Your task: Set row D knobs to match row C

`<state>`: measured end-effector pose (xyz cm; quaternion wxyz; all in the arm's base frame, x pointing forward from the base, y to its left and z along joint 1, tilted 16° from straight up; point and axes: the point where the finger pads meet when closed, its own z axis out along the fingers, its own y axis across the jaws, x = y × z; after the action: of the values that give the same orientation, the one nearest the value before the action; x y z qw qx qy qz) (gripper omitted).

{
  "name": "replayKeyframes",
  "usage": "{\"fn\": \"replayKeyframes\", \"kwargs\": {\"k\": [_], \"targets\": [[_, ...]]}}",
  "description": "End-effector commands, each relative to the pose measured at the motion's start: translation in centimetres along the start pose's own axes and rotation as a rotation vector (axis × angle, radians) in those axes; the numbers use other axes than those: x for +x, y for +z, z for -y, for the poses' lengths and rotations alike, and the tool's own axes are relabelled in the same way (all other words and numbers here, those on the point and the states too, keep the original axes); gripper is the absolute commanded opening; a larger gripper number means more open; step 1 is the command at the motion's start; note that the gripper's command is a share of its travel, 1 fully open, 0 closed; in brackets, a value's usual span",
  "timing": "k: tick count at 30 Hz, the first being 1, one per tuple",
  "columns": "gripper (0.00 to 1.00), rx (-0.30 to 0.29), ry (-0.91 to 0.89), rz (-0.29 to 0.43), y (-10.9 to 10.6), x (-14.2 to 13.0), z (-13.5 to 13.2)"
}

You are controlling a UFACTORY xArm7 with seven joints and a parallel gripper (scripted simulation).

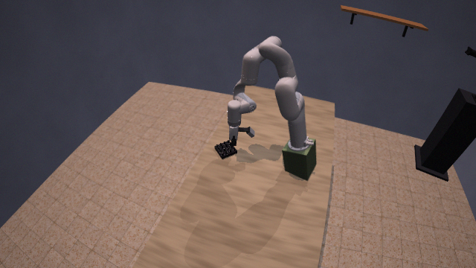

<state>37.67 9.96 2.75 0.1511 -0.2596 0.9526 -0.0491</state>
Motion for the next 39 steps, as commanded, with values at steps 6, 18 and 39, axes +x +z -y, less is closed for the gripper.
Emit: {"fn": "replayKeyframes", "kwargs": {"k": [6, 18, 39], "targets": [[0.19, -0.034, -0.293, -0.032, -0.45, 0.01, 0.12], [0.19, -0.031, -0.558, -0.028, -0.79, 0.19, 0.27], [0.19, -0.031, -0.558, -0.028, -0.79, 0.19, 0.27]]}}
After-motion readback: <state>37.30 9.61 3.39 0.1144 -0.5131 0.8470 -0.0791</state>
